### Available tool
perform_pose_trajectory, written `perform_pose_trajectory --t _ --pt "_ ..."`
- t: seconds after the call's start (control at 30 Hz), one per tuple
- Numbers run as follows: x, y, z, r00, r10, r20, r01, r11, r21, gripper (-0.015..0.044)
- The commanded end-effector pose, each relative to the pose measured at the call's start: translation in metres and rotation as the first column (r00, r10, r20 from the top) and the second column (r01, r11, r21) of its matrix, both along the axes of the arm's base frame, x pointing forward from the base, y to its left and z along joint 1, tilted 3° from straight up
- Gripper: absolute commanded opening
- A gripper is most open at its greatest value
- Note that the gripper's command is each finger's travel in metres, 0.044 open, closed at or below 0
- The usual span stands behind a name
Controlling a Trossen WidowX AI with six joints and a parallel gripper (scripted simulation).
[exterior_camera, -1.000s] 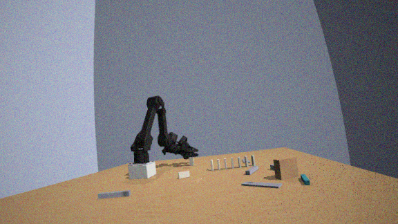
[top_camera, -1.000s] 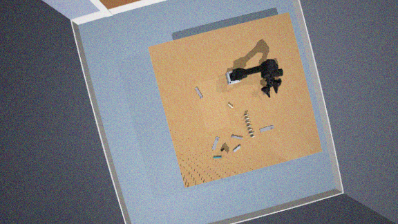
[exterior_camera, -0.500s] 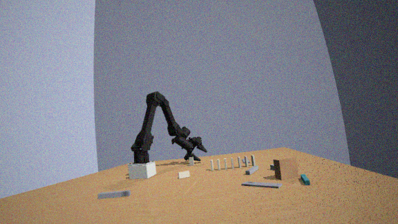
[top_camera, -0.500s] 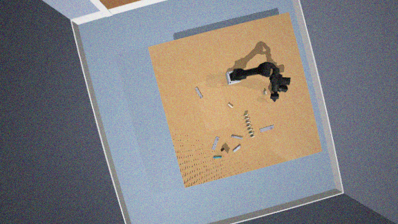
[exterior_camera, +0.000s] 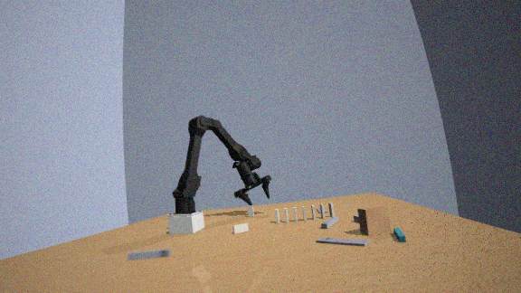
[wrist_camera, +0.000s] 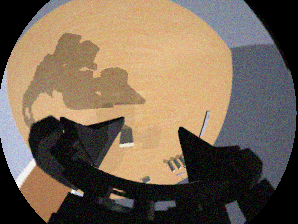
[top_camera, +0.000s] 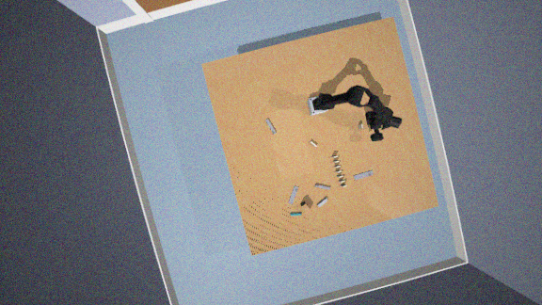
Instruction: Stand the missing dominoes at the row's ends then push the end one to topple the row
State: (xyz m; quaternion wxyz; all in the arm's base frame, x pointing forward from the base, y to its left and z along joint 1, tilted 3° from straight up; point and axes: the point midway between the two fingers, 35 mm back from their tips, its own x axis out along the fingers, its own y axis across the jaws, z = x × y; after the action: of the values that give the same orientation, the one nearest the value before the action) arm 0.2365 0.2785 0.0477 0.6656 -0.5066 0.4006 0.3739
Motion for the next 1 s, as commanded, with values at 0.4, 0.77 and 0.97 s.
perform_pose_trajectory --t 0.4,0.77,0.97 --pt "-0.035 -0.039 0.048 0.926 0.155 -0.343 -0.177 0.984 -0.032 0.044" --pt "-0.032 -0.035 -0.017 0.926 0.155 -0.343 -0.177 0.984 -0.032 0.044" --pt "-0.032 -0.035 -0.019 0.926 0.155 -0.343 -0.177 0.984 -0.032 0.044"
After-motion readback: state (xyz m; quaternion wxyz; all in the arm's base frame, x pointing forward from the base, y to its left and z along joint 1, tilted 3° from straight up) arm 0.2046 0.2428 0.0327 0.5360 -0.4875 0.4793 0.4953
